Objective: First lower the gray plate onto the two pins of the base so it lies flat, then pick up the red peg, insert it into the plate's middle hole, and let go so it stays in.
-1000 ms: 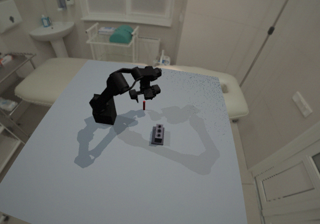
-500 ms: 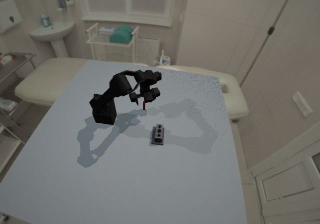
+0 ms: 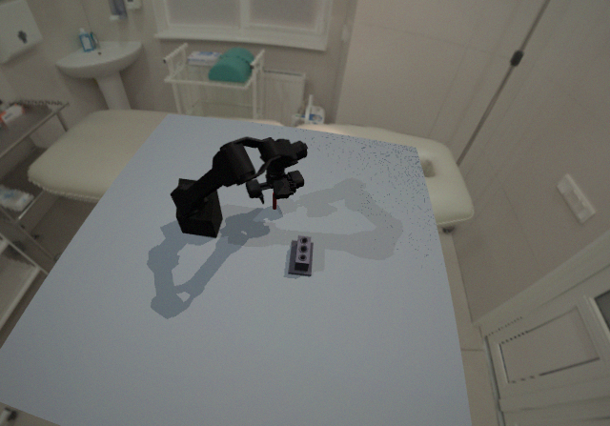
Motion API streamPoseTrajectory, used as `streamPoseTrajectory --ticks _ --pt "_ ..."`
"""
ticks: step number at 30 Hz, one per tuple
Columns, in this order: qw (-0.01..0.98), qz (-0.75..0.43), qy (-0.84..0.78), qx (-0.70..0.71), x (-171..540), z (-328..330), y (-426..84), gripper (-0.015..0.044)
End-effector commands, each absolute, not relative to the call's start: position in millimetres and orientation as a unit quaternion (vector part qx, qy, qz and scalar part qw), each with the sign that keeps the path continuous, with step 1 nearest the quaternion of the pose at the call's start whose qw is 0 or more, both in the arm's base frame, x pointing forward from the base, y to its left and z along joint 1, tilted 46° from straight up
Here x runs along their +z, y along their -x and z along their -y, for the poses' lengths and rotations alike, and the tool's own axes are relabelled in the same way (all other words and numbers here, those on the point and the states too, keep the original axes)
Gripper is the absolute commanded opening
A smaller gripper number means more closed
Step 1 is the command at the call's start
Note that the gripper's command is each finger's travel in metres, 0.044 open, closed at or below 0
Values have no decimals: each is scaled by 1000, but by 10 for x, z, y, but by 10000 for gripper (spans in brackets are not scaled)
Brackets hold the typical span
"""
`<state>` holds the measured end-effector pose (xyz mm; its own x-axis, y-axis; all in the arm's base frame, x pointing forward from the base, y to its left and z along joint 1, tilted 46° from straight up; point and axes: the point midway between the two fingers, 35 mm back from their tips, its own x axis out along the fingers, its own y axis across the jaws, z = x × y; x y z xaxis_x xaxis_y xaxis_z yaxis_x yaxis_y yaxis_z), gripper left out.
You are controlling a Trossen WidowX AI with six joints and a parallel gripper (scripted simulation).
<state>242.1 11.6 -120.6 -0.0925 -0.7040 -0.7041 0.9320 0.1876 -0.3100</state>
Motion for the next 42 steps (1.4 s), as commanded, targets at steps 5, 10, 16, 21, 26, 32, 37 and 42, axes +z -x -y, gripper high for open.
streamPoseTrajectory --ticks 5,10,16,21,26,32,37,42 --pt "660 -400 -139 -620 -1209 -106 -2419 177" --pt "660 -400 -139 -620 -1209 -106 -2419 46" --pt "660 -400 -139 -620 -1209 -106 -2419 6" --pt "660 -401 -140 -620 -1191 -128 -2428 0" --pt "660 -401 -140 -619 -1111 -226 -2459 0" --pt "660 -402 -141 -619 -992 -361 -2495 0" --pt "660 -403 -142 -618 -890 -475 -2522 0" --pt "660 -403 -142 -618 -782 -589 -2544 0"
